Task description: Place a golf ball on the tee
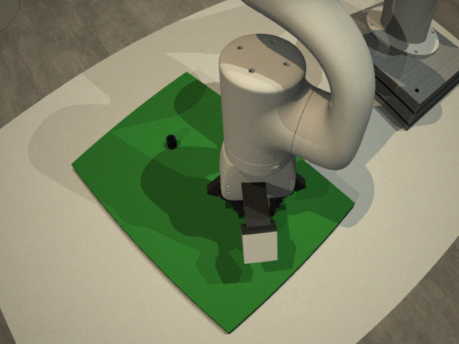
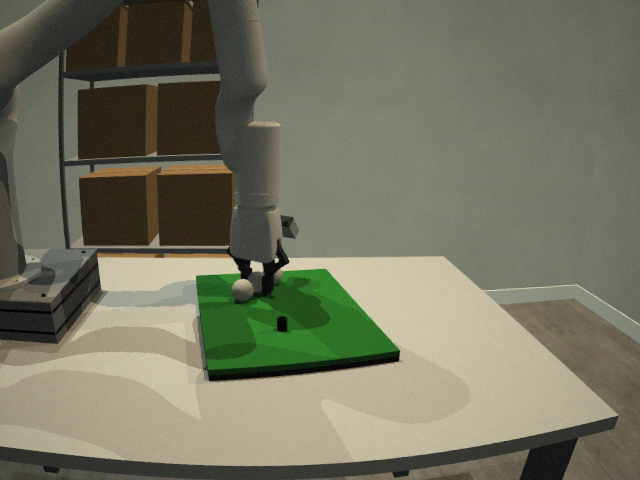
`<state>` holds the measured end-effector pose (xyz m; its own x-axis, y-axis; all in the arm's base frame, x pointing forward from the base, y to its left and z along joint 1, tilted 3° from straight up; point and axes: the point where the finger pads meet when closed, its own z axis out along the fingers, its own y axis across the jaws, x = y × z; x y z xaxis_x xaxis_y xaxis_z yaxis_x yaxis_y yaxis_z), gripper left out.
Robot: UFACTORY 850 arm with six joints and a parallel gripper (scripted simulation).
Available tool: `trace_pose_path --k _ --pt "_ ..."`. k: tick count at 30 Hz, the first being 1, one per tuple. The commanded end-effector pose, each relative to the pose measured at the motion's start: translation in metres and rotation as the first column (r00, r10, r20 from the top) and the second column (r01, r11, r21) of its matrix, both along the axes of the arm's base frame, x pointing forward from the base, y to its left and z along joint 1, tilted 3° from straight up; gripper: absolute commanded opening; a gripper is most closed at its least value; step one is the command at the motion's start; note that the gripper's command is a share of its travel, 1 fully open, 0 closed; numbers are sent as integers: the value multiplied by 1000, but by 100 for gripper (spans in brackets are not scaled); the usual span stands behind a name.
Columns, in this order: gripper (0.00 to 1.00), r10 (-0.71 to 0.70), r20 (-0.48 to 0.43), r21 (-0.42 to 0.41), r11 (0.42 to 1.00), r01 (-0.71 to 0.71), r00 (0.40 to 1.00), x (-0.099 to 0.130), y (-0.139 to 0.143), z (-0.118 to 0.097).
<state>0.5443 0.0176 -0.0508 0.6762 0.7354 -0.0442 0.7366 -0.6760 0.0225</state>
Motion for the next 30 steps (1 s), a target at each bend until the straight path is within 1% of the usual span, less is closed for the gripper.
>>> trace_pose_path --k 1,5,6,7,10,11,13,14,15,16,18,19,20,21,23,27,29,30 --pt "0 0 2 0 1000 0 1000 1 0 1" --pt "0 0 2 0 1000 0 1000 1 0 2" --pt "0 0 2 0 1000 0 1000 1 0 6" --pt "0 0 2 -1 1000 0 1000 1 1 16" --pt "0 0 2 -1 1000 0 1000 2 4 67" --pt "0 0 2 -2 1000 0 1000 2 4 80" --pt "0 0 2 -1 1000 0 1000 2 5 95" --pt "0 0 2 -1 1000 0 1000 2 5 99" --pt "0 0 2 -1 1000 0 1000 3 3 100" --pt "0 0 2 -1 1000 0 1000 5 -8 102" --pt "0 0 2 -1 1000 0 1000 5 -8 102" --pt "0 0 2 -1 1000 0 1000 10 -32 106" --pt "0 0 3 -1 1000 0 1000 14 -65 111" --pt "0 0 3 -2 1000 0 1000 13 -70 109" --pt "0 0 2 -2 1000 0 1000 10 -86 112" --pt "0 0 2 -2 1000 0 1000 11 -129 120" --pt "0 0 2 -2 1000 0 1000 11 -151 117" --pt "0 0 2 -2 1000 0 1000 12 -162 111"
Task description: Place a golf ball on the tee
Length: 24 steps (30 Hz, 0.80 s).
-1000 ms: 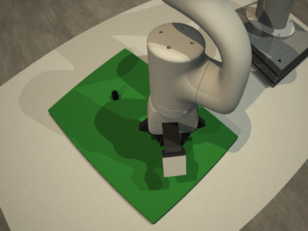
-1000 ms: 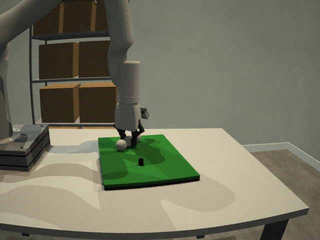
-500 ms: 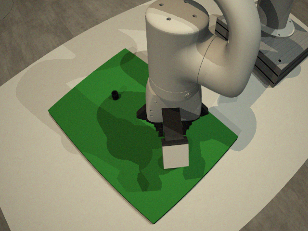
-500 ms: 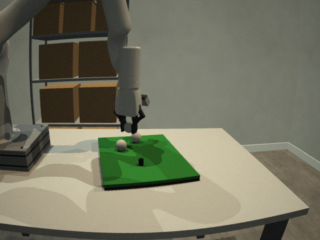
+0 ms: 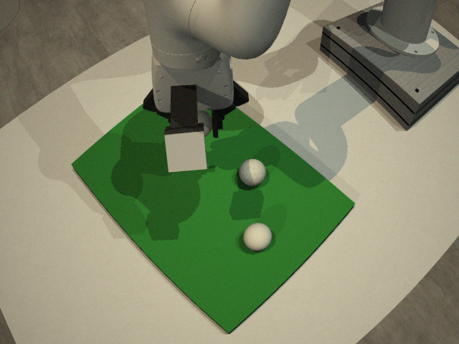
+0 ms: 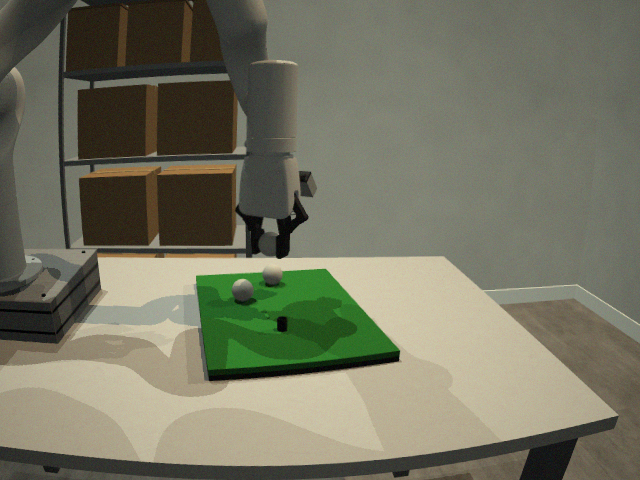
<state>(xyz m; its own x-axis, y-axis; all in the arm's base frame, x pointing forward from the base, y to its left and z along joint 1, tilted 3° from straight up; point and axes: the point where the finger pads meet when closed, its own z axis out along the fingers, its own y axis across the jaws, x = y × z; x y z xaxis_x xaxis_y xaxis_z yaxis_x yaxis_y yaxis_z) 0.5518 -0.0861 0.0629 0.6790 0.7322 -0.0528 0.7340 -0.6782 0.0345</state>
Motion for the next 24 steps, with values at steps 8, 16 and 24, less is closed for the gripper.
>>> trace_pose_path --k 8,16,24 --pt "0 4 -1 14 1000 -4 1000 3 -77 -60" --pt "0 4 0 14 1000 -4 1000 3 -77 -68" --pt "0 4 -1 13 1000 -4 1000 4 -78 -77"
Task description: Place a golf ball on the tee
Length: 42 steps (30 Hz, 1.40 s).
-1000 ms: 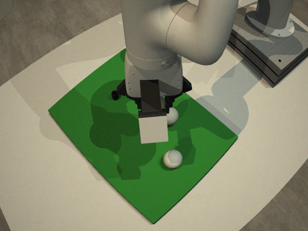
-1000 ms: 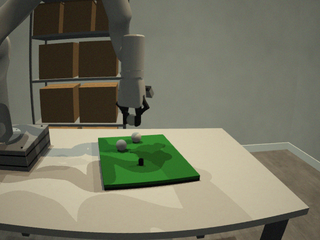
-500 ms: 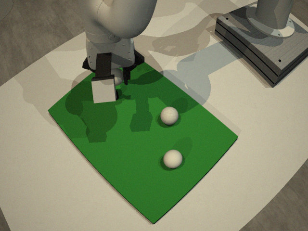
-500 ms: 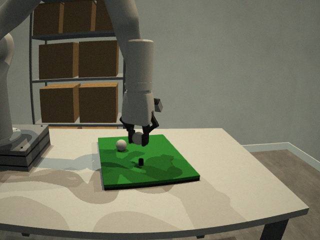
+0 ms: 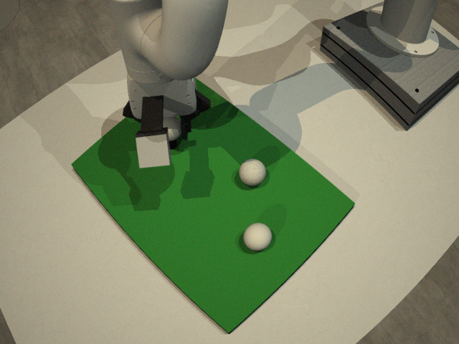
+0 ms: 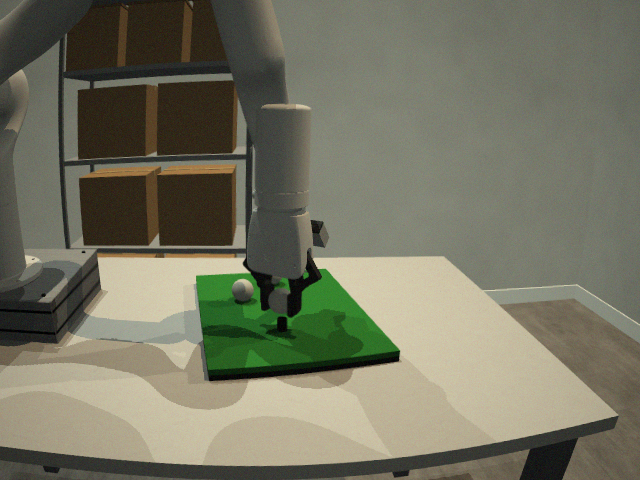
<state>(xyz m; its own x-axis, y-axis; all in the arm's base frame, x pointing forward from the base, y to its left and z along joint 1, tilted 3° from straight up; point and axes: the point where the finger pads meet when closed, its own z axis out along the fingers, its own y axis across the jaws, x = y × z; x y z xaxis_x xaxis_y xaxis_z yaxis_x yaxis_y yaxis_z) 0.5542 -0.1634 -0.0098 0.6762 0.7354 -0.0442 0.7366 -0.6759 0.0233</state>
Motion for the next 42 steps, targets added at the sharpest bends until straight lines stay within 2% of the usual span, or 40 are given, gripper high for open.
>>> trace_pose_path --k 1,18,19,42 --pt "0 0 2 -1 1000 0 1000 2 -1 -6" --pt "0 0 2 -1 1000 0 1000 2 -1 -9" --pt "100 0 2 -1 1000 0 1000 2 -1 -9" --pt "100 0 2 -1 1000 0 1000 2 -1 -9"
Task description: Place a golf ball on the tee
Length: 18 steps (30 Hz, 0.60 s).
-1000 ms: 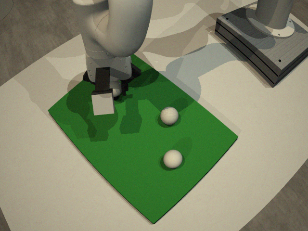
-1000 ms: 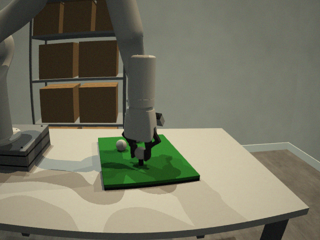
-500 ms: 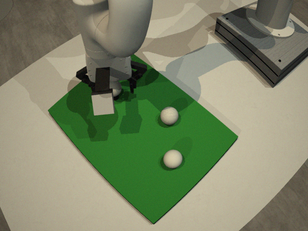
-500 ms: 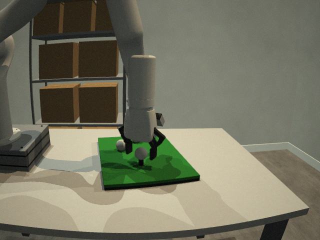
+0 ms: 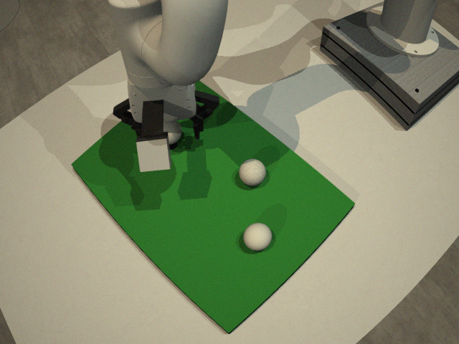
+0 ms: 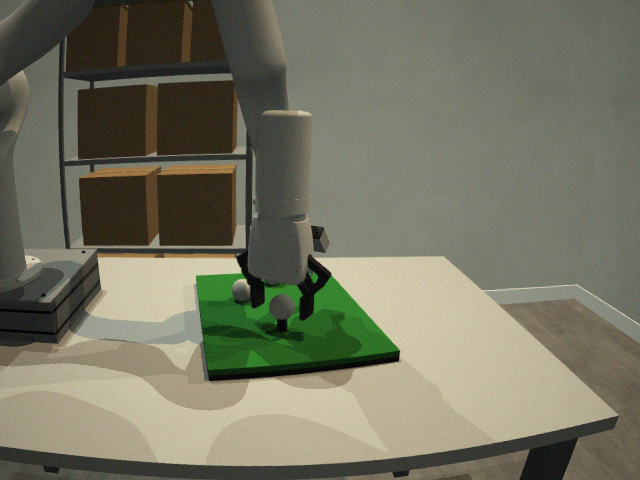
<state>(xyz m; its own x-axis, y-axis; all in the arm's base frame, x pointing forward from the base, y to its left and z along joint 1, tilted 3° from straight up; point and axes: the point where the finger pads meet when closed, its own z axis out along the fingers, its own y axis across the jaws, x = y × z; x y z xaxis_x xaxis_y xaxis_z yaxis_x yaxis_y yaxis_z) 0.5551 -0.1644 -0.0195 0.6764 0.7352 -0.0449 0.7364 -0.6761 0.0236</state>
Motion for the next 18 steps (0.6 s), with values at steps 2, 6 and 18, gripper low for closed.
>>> trace_pose_path --k 2,6,18 --pt "100 0 2 0 1000 0 1000 1 0 1" --pt "100 0 2 0 1000 0 1000 1 0 1" --pt "100 0 2 1 1000 0 1000 1 5 90"
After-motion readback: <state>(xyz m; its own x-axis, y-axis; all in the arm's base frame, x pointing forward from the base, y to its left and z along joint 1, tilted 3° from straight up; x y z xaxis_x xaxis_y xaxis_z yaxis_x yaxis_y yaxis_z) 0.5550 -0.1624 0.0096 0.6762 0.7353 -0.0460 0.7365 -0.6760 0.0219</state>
